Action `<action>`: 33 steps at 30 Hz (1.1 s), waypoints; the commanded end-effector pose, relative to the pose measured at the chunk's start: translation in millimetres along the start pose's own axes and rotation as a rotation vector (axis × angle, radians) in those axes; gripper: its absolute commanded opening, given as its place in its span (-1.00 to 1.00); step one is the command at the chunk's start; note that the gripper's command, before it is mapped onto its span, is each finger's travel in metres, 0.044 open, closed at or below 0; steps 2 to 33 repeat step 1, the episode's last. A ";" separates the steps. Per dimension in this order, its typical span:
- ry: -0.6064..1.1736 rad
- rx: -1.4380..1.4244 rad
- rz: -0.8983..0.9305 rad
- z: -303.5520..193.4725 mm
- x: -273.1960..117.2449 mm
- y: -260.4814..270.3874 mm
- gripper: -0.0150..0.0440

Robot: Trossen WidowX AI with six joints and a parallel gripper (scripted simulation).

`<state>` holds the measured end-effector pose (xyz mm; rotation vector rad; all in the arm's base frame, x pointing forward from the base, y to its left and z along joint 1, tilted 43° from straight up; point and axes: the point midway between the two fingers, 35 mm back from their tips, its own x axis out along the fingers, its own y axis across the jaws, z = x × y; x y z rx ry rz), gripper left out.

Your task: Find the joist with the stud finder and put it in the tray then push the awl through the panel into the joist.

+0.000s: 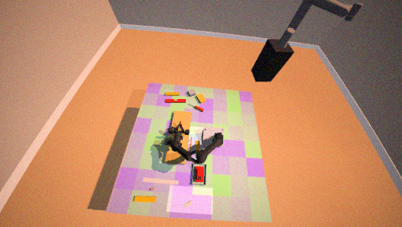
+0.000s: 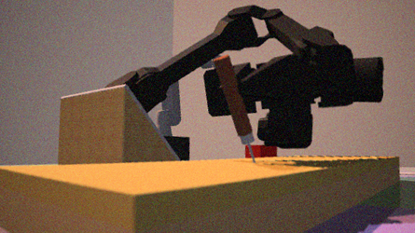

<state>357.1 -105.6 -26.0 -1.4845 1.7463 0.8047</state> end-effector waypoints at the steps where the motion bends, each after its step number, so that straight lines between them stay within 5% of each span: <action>1: -0.002 0.000 0.003 1.8 1.0 1.2 -0.49; 33: -0.002 0.000 0.003 1.8 1.0 1.2 -0.49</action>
